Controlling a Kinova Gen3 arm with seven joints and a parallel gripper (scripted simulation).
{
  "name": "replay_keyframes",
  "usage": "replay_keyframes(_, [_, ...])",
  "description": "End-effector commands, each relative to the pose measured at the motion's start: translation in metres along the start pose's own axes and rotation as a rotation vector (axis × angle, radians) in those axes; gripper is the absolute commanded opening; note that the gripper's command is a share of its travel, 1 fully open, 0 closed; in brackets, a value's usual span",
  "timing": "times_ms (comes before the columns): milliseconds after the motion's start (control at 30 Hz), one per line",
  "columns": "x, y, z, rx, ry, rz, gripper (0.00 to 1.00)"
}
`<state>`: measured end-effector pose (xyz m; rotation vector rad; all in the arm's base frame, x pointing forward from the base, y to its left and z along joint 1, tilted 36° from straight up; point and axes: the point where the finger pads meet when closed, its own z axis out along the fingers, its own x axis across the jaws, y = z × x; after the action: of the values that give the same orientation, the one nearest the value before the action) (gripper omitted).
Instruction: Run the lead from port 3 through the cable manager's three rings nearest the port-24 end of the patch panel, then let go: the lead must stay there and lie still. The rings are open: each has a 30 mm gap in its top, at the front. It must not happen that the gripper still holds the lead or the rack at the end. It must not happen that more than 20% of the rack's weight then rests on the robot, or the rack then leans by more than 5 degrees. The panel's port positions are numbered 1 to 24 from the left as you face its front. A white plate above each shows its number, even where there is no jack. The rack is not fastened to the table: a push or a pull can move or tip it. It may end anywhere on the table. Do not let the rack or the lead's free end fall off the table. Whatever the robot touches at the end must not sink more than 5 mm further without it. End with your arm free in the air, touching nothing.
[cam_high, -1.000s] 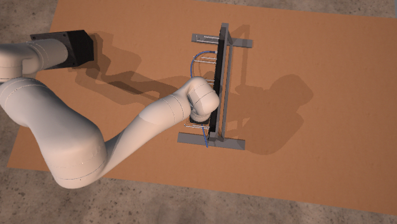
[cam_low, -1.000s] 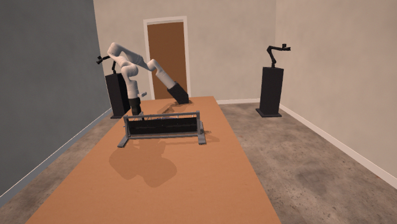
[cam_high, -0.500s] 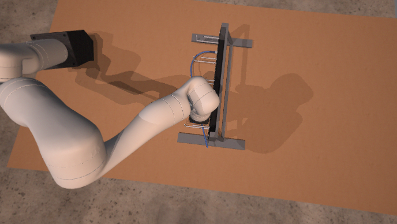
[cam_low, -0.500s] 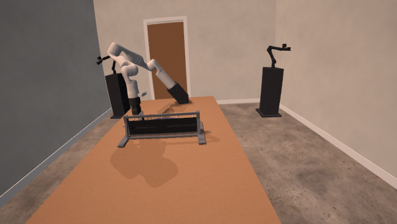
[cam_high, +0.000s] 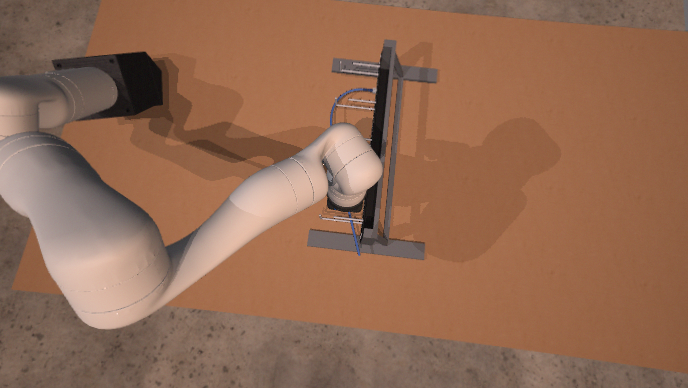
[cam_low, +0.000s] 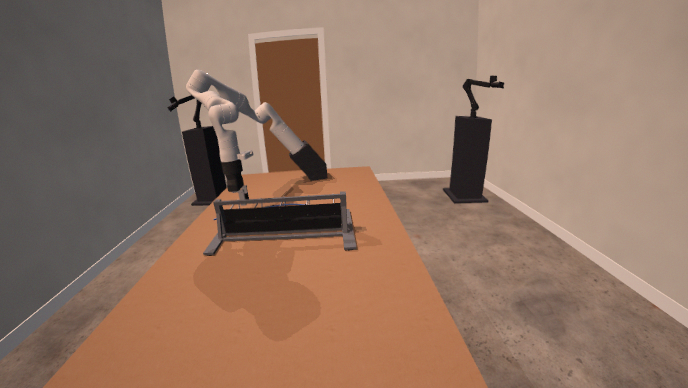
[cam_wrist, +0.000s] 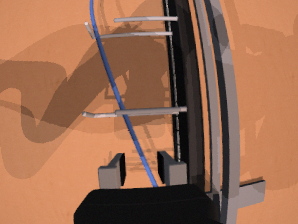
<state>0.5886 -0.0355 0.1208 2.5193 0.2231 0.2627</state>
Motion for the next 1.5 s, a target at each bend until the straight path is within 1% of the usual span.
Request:
replay_keyframes(0, [0.003, 0.001, -0.012, 0.0, 0.01, 0.001, 0.67])
replay_keyframes(233, [0.003, 0.001, -0.033, 0.0, 0.01, 0.001, 0.67])
replay_keyframes(400, [0.003, 0.001, -0.043, 0.0, 0.01, 0.001, 0.67])
replay_keyframes(800, [0.003, 0.001, -0.048, 0.0, 0.01, 0.001, 0.67])
replay_keyframes(833, [0.003, 0.001, -0.048, 0.0, 0.01, 0.001, 0.0])
replay_keyframes(1467, [0.003, 0.001, -0.048, 0.0, 0.01, 0.001, 0.0])
